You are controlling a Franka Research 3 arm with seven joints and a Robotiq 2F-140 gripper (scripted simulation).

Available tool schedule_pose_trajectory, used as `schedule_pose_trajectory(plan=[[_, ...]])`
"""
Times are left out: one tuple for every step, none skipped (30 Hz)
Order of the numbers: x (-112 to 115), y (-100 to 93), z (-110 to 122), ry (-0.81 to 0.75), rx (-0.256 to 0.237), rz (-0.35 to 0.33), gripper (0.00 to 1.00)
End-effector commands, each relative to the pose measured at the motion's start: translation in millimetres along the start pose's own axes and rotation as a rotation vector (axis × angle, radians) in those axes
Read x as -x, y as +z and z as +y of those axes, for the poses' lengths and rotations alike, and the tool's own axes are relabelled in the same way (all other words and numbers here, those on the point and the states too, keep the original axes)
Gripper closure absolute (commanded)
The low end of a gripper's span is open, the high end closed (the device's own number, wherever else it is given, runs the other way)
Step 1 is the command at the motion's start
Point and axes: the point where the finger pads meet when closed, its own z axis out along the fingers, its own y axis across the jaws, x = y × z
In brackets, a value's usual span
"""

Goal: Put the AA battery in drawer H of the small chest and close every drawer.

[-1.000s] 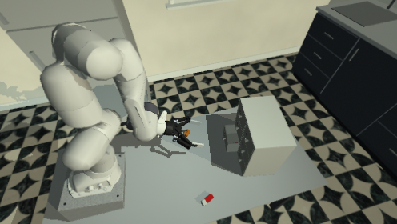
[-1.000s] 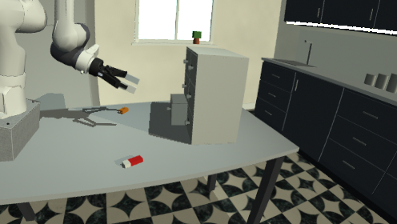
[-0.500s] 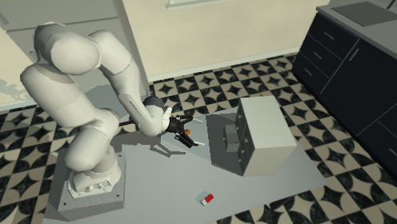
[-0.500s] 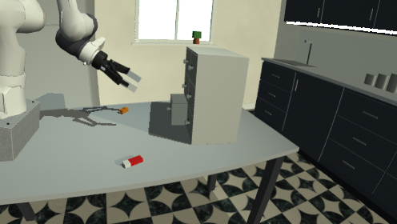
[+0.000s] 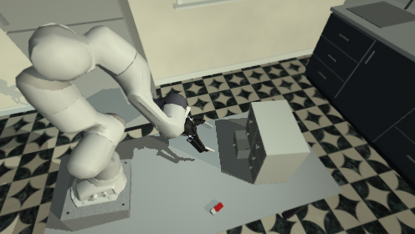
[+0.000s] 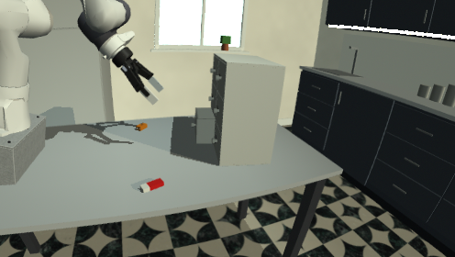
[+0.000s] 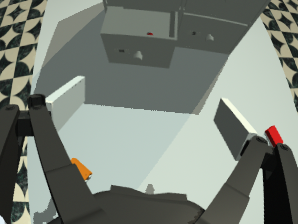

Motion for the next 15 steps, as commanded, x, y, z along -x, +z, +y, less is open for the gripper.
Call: schedule_pose_trajectory(plan=[[19.8, -5.0, -0.4, -0.058, 0.006, -0.139, 0.0], [19.8, -5.0, -0.4, -0.058, 0.006, -0.139, 0.0], [19.8, -5.0, -0.4, -0.058, 0.006, -0.139, 0.0], [18.1, -6.8, -1.1, -0.057, 0.002, -0.19, 0.0], [18.1, -6.8, -1.1, -0.057, 0.002, -0.19, 0.0], [18.1, -6.8, -1.1, -0.057, 0.002, -0.19, 0.0], [18.1, -6.8, -1.1, -0.057, 0.002, -0.19, 0.0], [16.1, -8.0, -0.8, -0.057, 0.005, -0.221, 0.0], [16.1, -8.0, -0.8, -0.057, 0.005, -0.221, 0.0], [14.8, -8.9, -0.6, -0.057, 0.008, -0.248, 0.0], [14.8, -8.9, -0.6, -0.057, 0.008, -0.248, 0.0], [14.8, -8.9, -0.6, -0.057, 0.008, -0.248, 0.0], [14.1, -9.7, -0.9, -0.057, 0.009, -0.278, 0.0], [14.1, -9.7, -0.9, -0.057, 0.009, -0.278, 0.0], [14.1, -9.7, -0.9, -0.057, 0.009, -0.278, 0.0]])
